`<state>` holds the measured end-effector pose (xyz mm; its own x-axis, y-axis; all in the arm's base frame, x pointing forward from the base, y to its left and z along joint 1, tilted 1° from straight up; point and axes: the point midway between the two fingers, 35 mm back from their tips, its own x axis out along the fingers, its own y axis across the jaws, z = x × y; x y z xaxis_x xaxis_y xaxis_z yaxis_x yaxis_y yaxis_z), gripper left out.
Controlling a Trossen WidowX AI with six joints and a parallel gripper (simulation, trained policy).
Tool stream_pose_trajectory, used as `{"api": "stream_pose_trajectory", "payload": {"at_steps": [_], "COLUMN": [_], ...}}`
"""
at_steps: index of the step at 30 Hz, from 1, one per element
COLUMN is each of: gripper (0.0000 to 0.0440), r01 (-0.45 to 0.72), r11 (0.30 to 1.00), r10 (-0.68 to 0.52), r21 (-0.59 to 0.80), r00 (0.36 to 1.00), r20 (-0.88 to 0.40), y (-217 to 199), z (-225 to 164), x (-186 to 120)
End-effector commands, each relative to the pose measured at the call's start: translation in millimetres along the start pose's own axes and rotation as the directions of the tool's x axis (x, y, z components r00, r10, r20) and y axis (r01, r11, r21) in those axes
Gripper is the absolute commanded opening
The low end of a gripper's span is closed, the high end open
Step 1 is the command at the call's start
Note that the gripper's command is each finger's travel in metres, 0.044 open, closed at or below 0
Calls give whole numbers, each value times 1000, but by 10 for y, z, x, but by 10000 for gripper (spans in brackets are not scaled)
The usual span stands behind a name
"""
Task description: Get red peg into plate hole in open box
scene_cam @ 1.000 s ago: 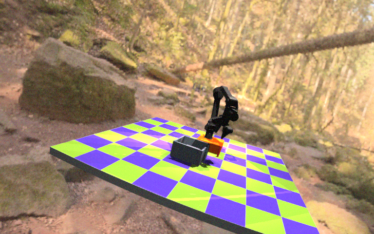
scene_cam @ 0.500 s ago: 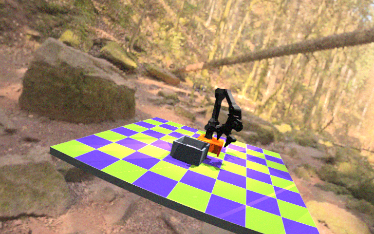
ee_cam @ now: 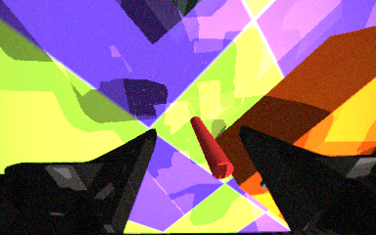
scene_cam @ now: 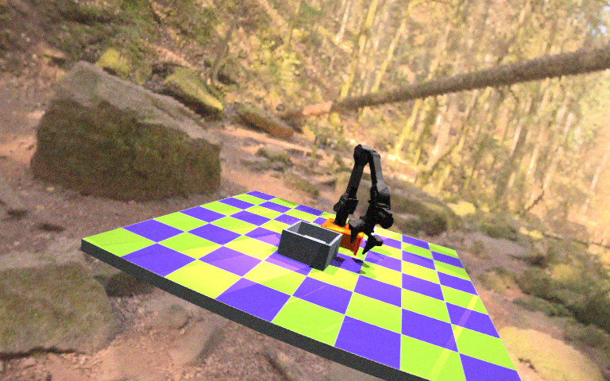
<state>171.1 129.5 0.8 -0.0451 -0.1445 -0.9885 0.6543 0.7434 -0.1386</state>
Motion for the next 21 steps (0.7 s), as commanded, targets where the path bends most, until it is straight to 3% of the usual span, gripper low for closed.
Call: {"api": "stream_pose_trajectory", "payload": {"at_steps": [1, 14, 21], "gripper": [346, 22, 0], "r01": [6, 86, 58], "r11": [1000, 996, 998], "r10": [-6, -86, -57], "r21": [-12, -13, -21], "r00": [1000, 996, 998], "r20": [1, -21, 38], "y": [-6, -79, -4], "z": [-2, -30, 120], "x": [90, 245, 6]}}
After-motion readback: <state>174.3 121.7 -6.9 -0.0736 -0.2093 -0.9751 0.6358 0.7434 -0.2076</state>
